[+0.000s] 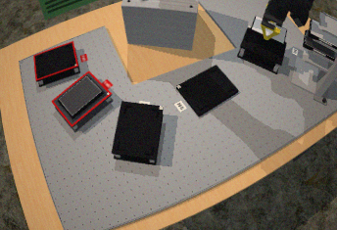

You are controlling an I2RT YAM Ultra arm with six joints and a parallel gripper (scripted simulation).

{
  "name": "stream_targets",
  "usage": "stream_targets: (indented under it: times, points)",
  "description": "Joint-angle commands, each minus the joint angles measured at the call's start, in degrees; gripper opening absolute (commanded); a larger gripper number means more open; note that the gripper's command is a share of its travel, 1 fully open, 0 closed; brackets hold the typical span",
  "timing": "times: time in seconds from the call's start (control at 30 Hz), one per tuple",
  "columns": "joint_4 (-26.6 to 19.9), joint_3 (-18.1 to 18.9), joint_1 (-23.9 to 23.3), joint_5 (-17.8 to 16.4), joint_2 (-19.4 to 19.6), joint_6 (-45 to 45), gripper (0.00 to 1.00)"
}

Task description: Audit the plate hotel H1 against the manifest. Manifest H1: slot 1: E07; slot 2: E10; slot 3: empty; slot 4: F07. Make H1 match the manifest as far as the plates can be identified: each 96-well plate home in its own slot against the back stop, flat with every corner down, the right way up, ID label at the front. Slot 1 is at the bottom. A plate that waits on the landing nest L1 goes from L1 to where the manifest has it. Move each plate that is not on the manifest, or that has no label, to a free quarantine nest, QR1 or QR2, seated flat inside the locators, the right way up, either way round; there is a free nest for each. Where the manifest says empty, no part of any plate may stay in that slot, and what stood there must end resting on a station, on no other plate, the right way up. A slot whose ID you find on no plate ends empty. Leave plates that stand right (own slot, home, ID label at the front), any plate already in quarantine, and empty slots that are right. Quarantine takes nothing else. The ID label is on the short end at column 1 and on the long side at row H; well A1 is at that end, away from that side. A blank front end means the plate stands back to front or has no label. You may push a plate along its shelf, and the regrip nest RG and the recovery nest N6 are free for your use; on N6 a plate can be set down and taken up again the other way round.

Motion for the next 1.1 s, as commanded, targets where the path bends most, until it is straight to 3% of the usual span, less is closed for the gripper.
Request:
stream_targets:
  times: [0.0, 0.27, 1.07]
  points:
    - [-0.3, 1.8, 0.8, 0.3, -2.2, 0.5, 0.86]
    - [-0.3, 1.8, 0.8, 0.3, -2.2, 0.5, 0.86]
    - [-11.9, 5.5, 2.3, 0.4, -9.4, 2.1, 0.86]
